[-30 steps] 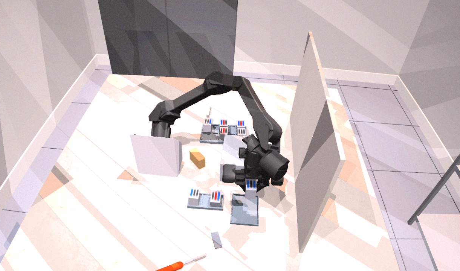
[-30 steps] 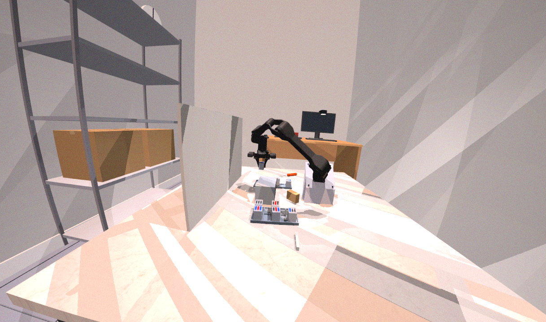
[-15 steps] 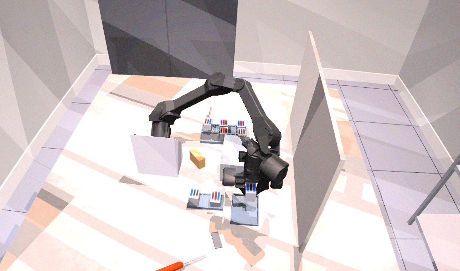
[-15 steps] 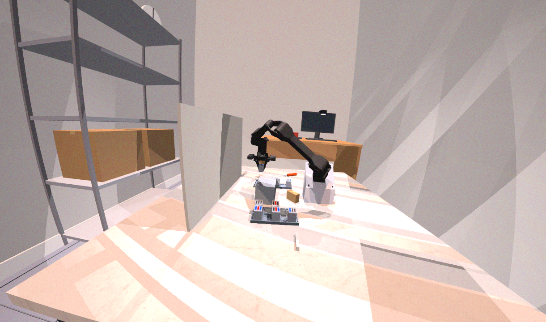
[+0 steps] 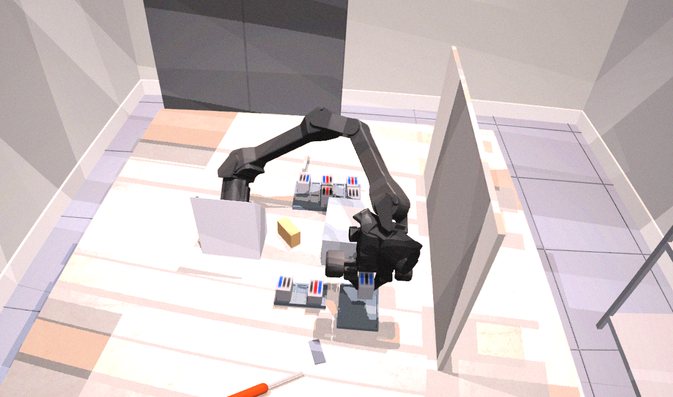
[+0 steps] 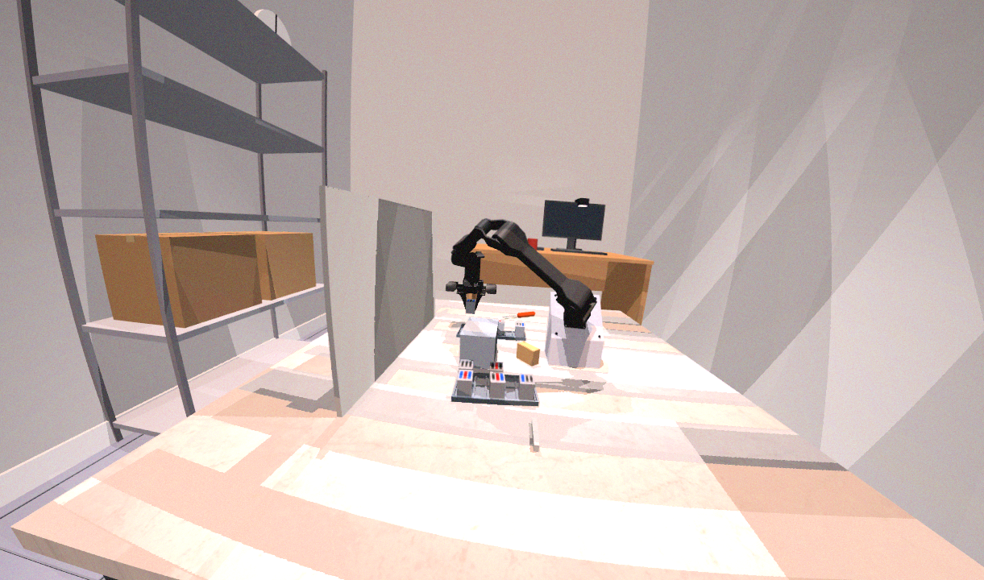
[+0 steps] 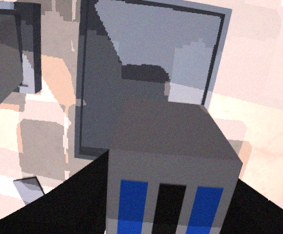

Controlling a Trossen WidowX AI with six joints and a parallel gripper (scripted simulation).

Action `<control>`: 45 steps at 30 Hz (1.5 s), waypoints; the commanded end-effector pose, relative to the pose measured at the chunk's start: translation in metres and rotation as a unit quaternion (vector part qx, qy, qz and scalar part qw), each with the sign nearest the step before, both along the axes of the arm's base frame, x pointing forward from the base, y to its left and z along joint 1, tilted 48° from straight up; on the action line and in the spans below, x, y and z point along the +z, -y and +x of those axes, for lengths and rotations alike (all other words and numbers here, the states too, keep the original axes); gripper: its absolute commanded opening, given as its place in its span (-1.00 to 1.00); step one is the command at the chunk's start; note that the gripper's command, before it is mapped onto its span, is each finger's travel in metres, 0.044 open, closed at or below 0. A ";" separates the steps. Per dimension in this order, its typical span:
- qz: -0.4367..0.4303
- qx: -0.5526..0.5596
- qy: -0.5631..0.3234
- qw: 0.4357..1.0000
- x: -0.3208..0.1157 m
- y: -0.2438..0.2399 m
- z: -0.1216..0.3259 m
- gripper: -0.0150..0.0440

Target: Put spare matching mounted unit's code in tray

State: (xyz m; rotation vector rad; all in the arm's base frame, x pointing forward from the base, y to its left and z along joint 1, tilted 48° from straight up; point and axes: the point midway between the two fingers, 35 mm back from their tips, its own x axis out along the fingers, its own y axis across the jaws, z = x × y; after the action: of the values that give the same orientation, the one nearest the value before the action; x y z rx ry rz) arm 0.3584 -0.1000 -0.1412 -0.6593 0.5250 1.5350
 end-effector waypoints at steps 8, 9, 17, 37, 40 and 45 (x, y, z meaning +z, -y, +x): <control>0.003 -0.003 -0.004 1.000 -0.008 -0.010 -0.002 -0.49; 0.003 -0.003 -0.004 1.000 -0.009 -0.011 -0.002 -0.49; 0.003 -0.002 -0.004 1.000 -0.014 -0.017 -0.002 -0.49; 0.004 -0.002 -0.003 1.000 -0.026 -0.033 -0.005 -0.49; 0.005 -0.002 -0.003 1.000 -0.028 -0.035 -0.005 -0.49; 0.005 -0.002 -0.003 1.000 -0.031 -0.039 -0.006 -0.49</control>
State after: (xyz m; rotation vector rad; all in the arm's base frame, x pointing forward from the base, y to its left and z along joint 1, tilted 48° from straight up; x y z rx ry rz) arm 0.3541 -0.0647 -0.1703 -0.6559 0.5201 1.5365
